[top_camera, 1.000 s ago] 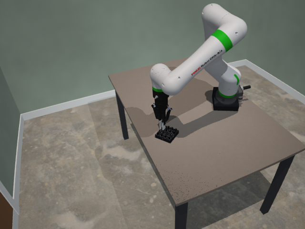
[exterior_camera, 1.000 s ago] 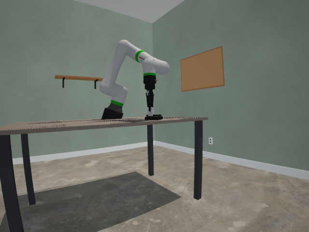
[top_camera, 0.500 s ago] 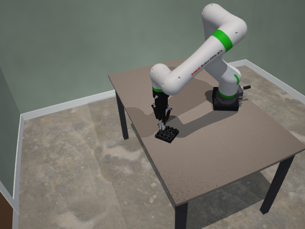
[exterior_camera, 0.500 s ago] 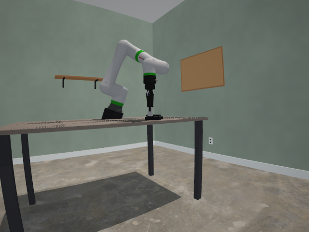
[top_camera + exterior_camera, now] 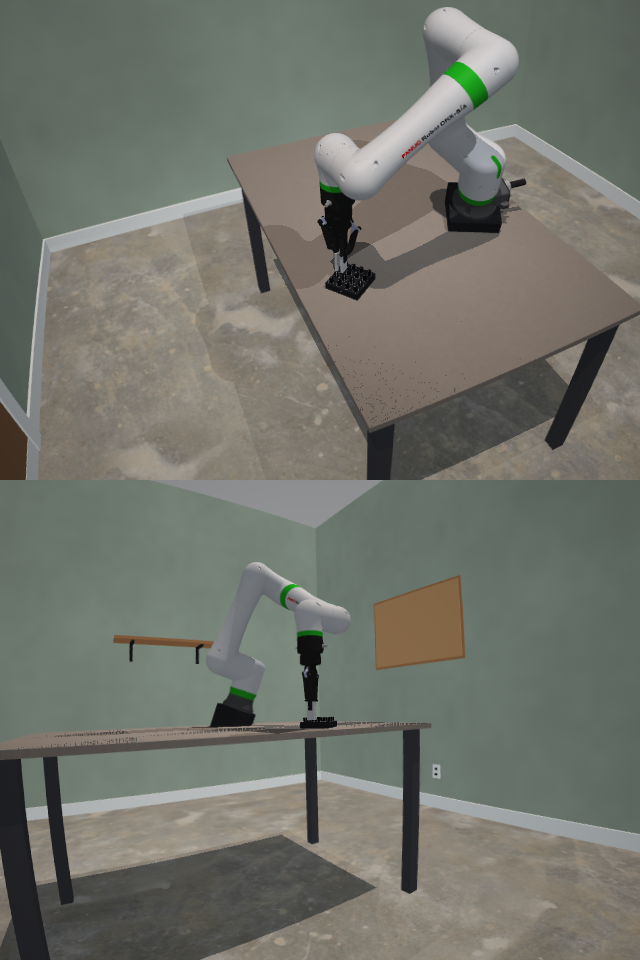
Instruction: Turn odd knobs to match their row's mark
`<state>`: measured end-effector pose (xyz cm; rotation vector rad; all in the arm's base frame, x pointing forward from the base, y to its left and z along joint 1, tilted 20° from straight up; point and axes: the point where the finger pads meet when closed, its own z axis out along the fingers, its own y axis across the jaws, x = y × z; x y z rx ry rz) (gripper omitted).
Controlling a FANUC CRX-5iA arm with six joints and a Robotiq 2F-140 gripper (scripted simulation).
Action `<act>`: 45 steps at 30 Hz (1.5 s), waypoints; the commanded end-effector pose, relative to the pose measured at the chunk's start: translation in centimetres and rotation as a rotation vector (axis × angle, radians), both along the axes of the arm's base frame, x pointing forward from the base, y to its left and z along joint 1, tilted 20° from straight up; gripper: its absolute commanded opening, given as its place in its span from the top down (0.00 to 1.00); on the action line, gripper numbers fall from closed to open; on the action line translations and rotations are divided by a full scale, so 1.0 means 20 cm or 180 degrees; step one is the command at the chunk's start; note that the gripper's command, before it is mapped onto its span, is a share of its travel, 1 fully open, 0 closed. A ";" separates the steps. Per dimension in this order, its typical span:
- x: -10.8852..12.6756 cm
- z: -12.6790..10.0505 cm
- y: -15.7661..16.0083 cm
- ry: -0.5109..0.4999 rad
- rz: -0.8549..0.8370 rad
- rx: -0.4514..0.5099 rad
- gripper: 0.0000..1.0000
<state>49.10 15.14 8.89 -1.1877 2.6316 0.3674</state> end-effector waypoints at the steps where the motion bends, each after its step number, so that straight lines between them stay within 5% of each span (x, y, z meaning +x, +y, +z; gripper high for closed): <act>1: 0.00 0.00 0.00 -0.0001 -0.0001 0.0000 0.95; 24: 0.00 0.00 0.00 0.0076 -0.0226 0.0026 0.95; 45: 0.00 0.00 0.00 0.0389 -0.1153 0.0129 0.95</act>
